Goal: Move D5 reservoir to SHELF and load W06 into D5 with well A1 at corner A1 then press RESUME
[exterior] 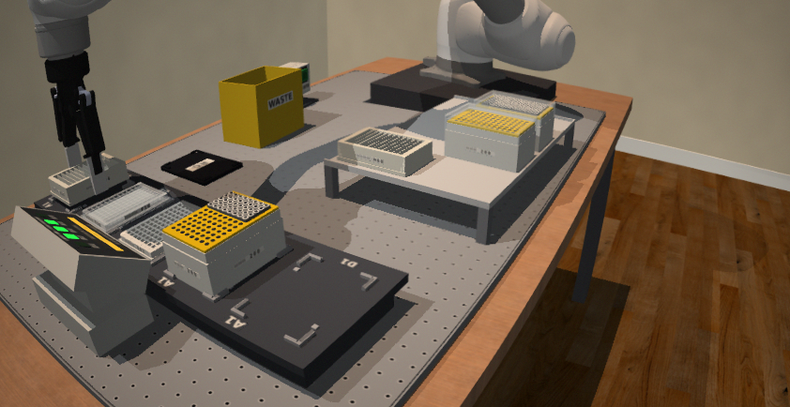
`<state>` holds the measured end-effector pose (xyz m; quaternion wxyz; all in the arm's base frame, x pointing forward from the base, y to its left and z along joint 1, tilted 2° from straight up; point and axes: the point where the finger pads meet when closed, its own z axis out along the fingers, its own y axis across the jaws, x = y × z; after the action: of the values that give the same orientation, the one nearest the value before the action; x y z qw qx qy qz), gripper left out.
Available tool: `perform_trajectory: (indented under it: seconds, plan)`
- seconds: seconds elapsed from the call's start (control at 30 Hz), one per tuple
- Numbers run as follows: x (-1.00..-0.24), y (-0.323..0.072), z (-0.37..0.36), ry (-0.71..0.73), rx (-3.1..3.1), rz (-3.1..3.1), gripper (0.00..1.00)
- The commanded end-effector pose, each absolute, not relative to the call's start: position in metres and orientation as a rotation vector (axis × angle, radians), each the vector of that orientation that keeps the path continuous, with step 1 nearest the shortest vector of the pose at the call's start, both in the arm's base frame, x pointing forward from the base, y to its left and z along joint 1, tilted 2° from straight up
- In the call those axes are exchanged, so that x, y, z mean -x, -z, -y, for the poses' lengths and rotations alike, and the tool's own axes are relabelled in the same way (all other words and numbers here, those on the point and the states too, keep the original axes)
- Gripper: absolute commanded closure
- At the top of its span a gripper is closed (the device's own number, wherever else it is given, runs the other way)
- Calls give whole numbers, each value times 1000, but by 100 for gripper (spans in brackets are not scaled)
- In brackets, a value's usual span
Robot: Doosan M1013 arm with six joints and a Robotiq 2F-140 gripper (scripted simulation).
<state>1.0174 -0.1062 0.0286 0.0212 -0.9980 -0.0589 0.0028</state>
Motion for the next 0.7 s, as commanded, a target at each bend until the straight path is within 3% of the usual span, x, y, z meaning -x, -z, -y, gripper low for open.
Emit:
perform_trajectory:
  seconds: [0.0,0.67]
  plan:
    - [-1017,-29,106,-8,3094,183,100]
    - [-1017,-24,106,-8,3094,183,100]
